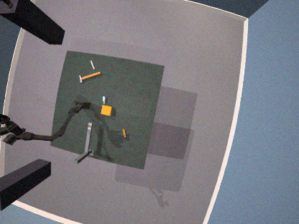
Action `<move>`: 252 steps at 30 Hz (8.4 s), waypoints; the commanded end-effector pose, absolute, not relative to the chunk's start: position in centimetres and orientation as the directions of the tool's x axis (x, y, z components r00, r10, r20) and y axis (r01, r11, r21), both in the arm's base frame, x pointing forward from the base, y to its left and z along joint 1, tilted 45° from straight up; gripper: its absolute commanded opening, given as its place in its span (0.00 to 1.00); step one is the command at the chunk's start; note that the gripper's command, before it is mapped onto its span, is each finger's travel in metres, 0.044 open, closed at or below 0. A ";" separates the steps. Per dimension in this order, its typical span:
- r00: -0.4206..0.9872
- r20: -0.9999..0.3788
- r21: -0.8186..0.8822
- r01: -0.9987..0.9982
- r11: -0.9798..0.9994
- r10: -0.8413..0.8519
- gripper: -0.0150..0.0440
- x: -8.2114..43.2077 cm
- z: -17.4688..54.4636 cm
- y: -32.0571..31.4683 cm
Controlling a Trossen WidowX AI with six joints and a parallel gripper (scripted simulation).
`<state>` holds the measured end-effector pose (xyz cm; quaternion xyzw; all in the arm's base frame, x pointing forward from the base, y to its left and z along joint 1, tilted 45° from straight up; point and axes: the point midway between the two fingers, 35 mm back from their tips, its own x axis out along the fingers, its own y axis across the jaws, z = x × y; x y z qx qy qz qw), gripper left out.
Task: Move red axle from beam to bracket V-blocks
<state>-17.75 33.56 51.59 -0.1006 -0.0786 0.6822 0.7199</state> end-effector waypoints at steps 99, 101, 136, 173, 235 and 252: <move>-0.063 -0.719 -0.117 0.993 0.032 -0.692 1.00 22.4 -13.0 2.1; -0.063 -0.719 -0.117 0.993 0.032 -0.692 1.00 22.4 -13.2 1.9; -0.063 -0.718 -0.117 0.993 0.032 -0.694 0.35 22.2 -14.8 0.2; -0.063 -0.720 0.054 0.988 -0.146 -0.691 0.25 22.5 -9.3 5.8; -0.060 -0.718 0.103 0.976 -0.192 -0.693 0.25 29.1 -13.2 0.9; -0.061 -0.718 0.103 0.976 -0.192 -0.694 0.25 29.0 -13.1 -0.3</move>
